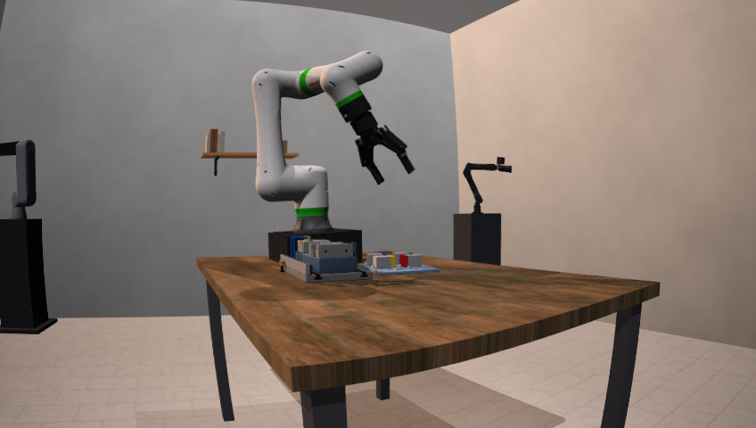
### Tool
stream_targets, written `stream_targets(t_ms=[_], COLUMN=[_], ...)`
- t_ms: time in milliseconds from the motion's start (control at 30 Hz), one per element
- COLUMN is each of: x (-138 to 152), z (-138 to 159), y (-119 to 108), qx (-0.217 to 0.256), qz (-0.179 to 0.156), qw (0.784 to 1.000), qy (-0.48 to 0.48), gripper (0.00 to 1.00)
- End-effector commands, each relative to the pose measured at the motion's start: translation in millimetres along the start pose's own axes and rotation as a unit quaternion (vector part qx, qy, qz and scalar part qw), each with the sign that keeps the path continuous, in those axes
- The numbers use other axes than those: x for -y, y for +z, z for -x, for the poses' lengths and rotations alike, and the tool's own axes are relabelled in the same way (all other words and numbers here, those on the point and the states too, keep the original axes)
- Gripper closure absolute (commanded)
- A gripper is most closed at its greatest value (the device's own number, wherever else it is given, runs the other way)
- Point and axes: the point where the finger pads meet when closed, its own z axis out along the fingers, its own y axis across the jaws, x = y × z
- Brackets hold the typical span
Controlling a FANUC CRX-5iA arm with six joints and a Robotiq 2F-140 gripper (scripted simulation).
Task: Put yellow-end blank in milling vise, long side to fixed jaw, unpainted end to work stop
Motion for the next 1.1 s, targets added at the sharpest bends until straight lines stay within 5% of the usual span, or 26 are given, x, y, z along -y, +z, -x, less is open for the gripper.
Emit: stream_targets(t_ms=[0, 1067], x=[-6, -49], z=[6, 48], y=[-1, -7], qx=[-0.023, -0.166], qz=[0.002, 0.017], qw=[1.000, 0.977], qy=[0.017, 0.131], gripper=[0.00, 0.00])
